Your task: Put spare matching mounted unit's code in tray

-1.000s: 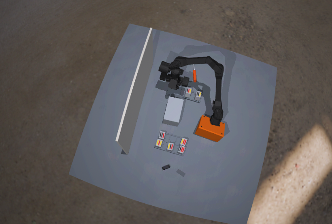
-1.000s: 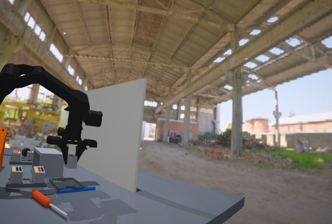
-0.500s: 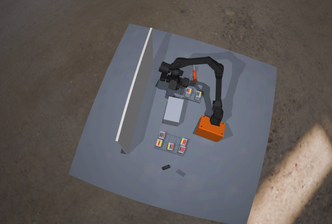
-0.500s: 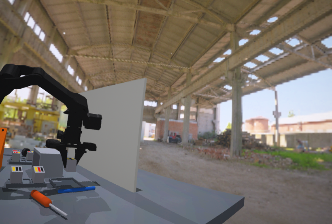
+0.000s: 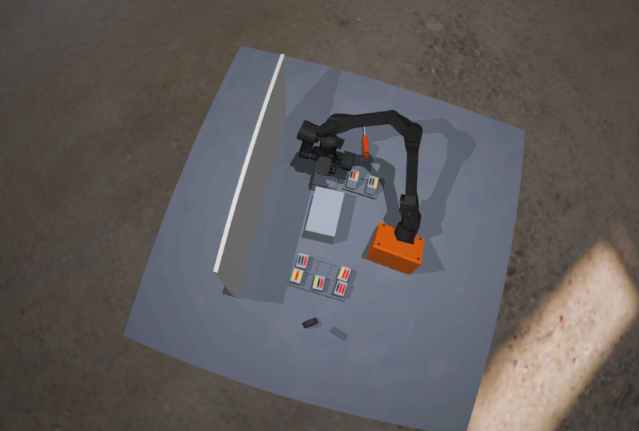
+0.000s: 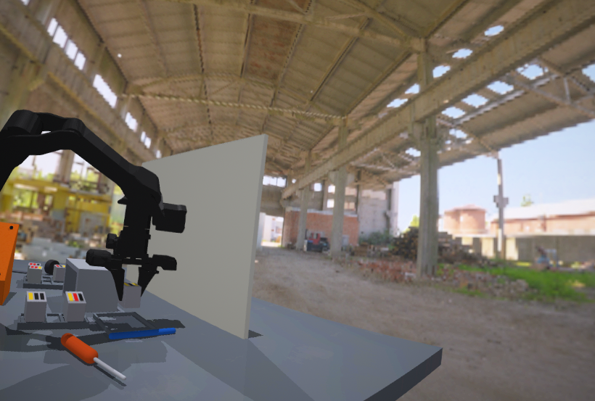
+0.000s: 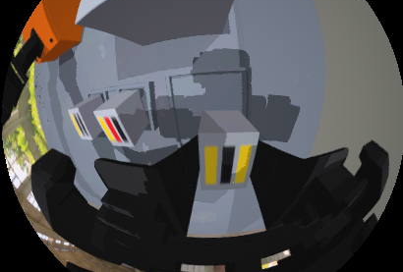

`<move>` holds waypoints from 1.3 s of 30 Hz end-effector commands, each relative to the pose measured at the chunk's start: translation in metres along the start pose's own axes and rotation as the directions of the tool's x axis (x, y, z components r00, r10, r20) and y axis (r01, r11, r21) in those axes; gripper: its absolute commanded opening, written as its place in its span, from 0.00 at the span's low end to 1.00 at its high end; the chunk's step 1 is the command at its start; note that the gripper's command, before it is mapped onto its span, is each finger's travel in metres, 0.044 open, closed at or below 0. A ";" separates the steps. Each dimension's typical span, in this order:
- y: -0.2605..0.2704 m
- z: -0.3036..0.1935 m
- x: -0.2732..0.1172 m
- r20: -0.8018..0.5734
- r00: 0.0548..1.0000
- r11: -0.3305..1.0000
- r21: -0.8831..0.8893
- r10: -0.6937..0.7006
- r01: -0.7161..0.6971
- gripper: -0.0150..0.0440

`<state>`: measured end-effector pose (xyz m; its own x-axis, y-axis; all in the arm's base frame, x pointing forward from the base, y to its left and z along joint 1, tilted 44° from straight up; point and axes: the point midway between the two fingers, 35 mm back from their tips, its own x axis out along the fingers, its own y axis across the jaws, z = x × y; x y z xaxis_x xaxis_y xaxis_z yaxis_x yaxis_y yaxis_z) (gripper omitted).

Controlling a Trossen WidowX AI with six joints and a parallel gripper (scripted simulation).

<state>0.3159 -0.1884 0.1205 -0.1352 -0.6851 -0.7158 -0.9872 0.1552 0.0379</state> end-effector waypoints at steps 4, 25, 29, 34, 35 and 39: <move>0.001 0.001 0.006 0.006 1.000 1.000 -0.003 -0.001 0.001 0.25; 0.004 0.000 0.023 0.006 1.000 1.000 -0.001 0.001 -0.001 0.25; 0.005 0.000 0.026 0.006 1.000 1.000 0.000 0.001 -0.001 0.25; 0.006 0.000 0.030 0.006 1.000 1.000 0.000 0.002 -0.002 0.25; 0.005 -0.001 0.028 0.001 1.000 1.000 0.004 0.004 -0.004 0.30; 0.005 -0.001 0.028 0.001 1.000 1.000 0.004 0.004 -0.004 0.48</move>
<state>0.3064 -0.2082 0.1010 -0.1394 -0.6840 -0.7160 -0.9862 0.1614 0.0378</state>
